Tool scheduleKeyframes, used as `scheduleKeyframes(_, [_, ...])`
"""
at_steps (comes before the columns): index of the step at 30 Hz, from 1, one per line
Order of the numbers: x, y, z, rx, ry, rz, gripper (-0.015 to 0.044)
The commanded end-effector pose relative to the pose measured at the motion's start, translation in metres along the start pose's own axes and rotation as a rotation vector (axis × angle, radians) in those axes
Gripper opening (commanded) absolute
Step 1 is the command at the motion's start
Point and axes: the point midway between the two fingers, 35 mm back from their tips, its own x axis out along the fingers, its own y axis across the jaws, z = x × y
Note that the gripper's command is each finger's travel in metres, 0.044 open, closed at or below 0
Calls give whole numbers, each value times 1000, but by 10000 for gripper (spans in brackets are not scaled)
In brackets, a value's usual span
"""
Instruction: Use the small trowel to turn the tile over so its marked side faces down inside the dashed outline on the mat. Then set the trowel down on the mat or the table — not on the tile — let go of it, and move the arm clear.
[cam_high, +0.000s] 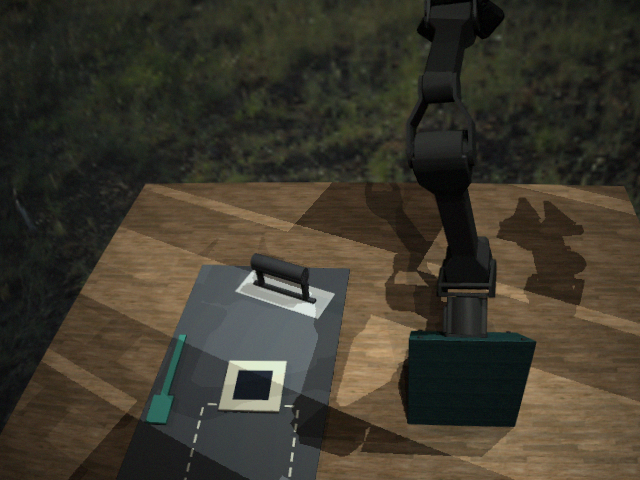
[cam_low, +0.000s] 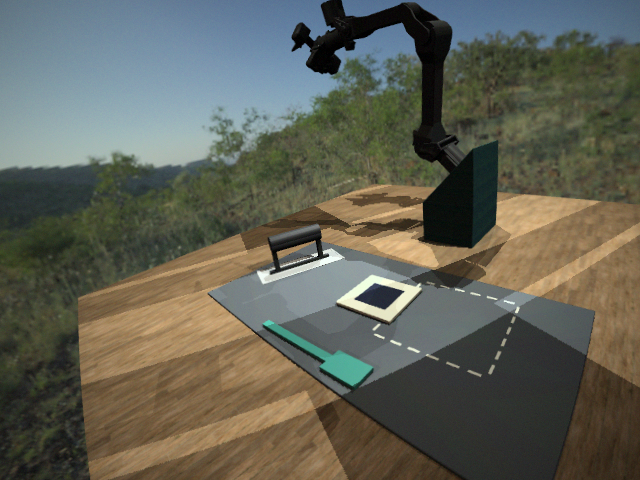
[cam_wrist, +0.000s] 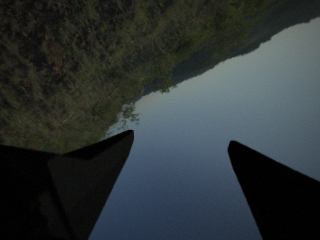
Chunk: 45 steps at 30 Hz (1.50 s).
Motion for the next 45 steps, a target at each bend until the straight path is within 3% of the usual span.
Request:
scheduleKeyframes(1, [0, 0, 0, 0, 0, 0, 374])
scheduleKeyframes(11, [0, 0, 0, 0, 0, 0, 111])
scheduleKeyframes(21, [0, 0, 0, 0, 0, 0, 100])
scheduleKeyframes(25, [0, 0, 0, 0, 0, 0, 0])
scheduleKeyframes(41, [0, 0, 0, 0, 0, 0, 0])
scheduleKeyframes(45, [0, 0, 0, 0, 0, 0, 100])
